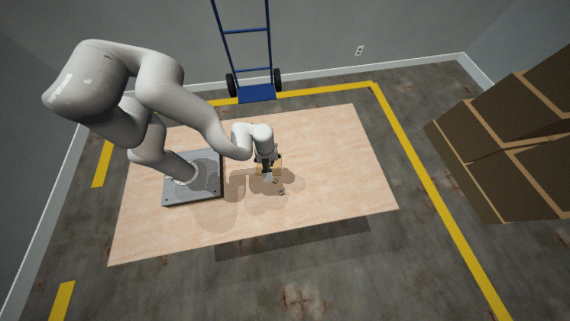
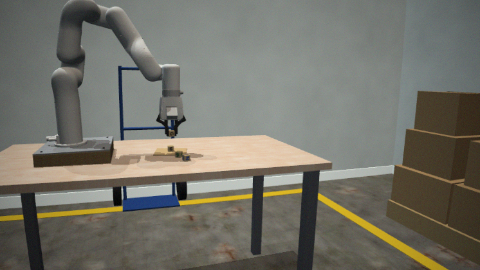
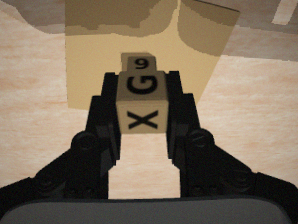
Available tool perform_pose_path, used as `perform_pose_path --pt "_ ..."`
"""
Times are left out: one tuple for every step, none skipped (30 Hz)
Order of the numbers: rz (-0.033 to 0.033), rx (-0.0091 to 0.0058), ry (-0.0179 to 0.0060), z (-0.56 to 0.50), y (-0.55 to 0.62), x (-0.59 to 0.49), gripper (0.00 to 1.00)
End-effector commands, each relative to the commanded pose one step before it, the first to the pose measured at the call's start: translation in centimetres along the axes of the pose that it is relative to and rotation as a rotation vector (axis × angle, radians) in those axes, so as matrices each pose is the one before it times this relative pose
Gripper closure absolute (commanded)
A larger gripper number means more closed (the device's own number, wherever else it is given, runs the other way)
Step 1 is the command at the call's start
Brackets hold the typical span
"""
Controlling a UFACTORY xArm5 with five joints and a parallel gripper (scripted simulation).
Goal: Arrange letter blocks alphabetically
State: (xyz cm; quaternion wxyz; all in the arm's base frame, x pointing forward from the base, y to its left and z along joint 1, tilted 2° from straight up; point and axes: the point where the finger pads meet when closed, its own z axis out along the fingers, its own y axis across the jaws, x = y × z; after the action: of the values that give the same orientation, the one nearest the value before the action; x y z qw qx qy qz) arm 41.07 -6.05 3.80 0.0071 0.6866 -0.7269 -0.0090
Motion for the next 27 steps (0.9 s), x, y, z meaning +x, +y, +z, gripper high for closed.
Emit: perform_pose_path --pt "-0.00001 0.00378 0.0003 1.702 -0.182 0.069 0.79" --pt "0.0 0.0 0.0 0.0 0.0 0.0 0.79" --pt "0.0 0.0 0.0 0.0 0.0 0.0 0.79" --pt "0.0 0.00001 -0.00001 0.506 0.004 0.015 0.79" --pt "0.0 0.00001 -0.00001 0.512 -0.002 0.016 0.79" --pt "0.0 0.00001 -0.00001 0.504 0.004 0.015 0.79" --pt "0.0 0.00001 -0.00001 0.489 -0.001 0.015 0.79" --pt "0.0 0.00001 -0.00001 0.469 0.003 0.014 0.79" --pt "0.0 0.00001 -0.00001 0.437 -0.001 0.013 0.79" --pt "0.0 0.00001 -0.00001 0.409 0.004 0.012 0.79" --pt "0.0 0.00001 0.0 0.369 -0.002 0.011 0.79" --pt "0.0 0.00001 0.0 0.333 0.001 0.01 0.79" --pt "0.0 0.00001 0.0 0.294 0.003 0.009 0.79" --pt "0.0 0.0 0.0 0.249 -0.002 0.008 0.79" --pt "0.0 0.0 0.0 0.208 0.0 0.006 0.79" --pt "0.0 0.0 0.0 0.168 0.001 0.005 0.79" --pt "0.0 0.0 0.0 0.129 0.001 0.004 0.79" --pt "0.0 0.0 0.0 0.092 0.001 0.003 0.79" --pt "0.0 0.0 0.0 0.0 0.0 0.0 0.79" --pt "0.0 0.0 0.0 0.0 0.0 0.0 0.79" --pt "0.0 0.0 0.0 0.059 0.001 0.002 0.79" --pt "0.0 0.0 0.0 0.032 0.001 0.001 0.79" --pt "0.0 0.0 0.0 0.013 0.0 0.0 0.79" --pt "0.0 0.0 0.0 0.002 0.0 0.0 0.79" --pt "0.0 0.0 0.0 0.0 0.0 0.0 0.79" --pt "0.0 0.0 0.0 0.0 0.0 0.0 0.79" --pt "0.0 0.0 0.0 0.0 0.0 0.0 0.79"
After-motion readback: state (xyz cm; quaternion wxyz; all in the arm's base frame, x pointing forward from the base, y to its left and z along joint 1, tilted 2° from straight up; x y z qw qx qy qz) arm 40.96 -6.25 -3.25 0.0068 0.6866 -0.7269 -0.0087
